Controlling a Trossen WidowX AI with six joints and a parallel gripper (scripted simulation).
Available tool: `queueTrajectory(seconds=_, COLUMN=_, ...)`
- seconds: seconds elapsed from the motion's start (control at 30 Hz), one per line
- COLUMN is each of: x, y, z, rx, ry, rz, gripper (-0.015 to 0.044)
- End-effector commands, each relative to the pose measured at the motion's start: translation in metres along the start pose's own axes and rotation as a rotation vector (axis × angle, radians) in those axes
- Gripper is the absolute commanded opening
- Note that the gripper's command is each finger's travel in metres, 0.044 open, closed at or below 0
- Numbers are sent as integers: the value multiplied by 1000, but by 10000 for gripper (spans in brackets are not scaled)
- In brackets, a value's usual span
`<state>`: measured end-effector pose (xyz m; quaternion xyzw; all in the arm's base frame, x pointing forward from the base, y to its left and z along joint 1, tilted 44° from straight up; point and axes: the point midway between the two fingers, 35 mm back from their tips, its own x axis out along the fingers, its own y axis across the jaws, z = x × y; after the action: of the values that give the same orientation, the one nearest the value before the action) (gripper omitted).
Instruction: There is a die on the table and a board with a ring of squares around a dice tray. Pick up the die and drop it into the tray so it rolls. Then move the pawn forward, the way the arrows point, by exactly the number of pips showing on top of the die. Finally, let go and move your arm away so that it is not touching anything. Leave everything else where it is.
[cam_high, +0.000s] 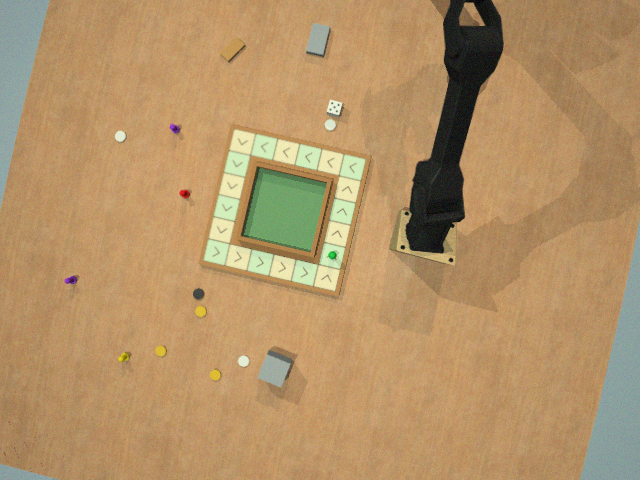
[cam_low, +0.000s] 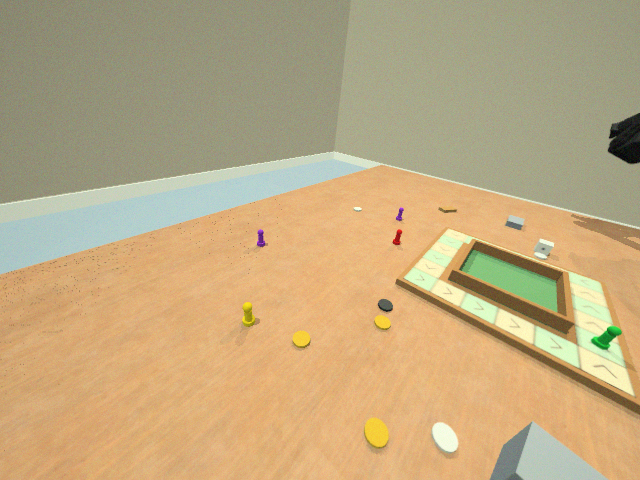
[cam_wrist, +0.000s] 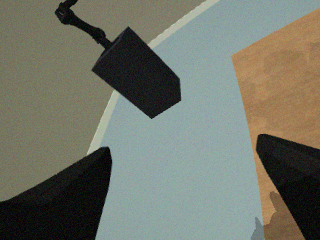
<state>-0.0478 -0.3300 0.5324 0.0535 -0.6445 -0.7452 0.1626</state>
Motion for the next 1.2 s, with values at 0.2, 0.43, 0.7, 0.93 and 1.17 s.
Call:
queueTrajectory(seconds=0.2, x=-42, y=6, z=-45, rx=-411, ry=162, rz=155, gripper=275)
queueTrajectory(seconds=0.43, x=-106, y=-14, z=-95, rx=-856, ry=369, rz=389, gripper=275)
queueTrajectory(seconds=0.7, x=-158, y=-47, z=-121, rx=-1147, ry=520, rz=577, gripper=275)
queueTrajectory(seconds=0.93, x=-208, y=-90, z=-134, rx=-1407, ry=662, rz=767, gripper=275)
queueTrajectory(seconds=1.17, x=-256, y=-147, z=-131, rx=-1675, ry=808, rz=978, gripper=275)
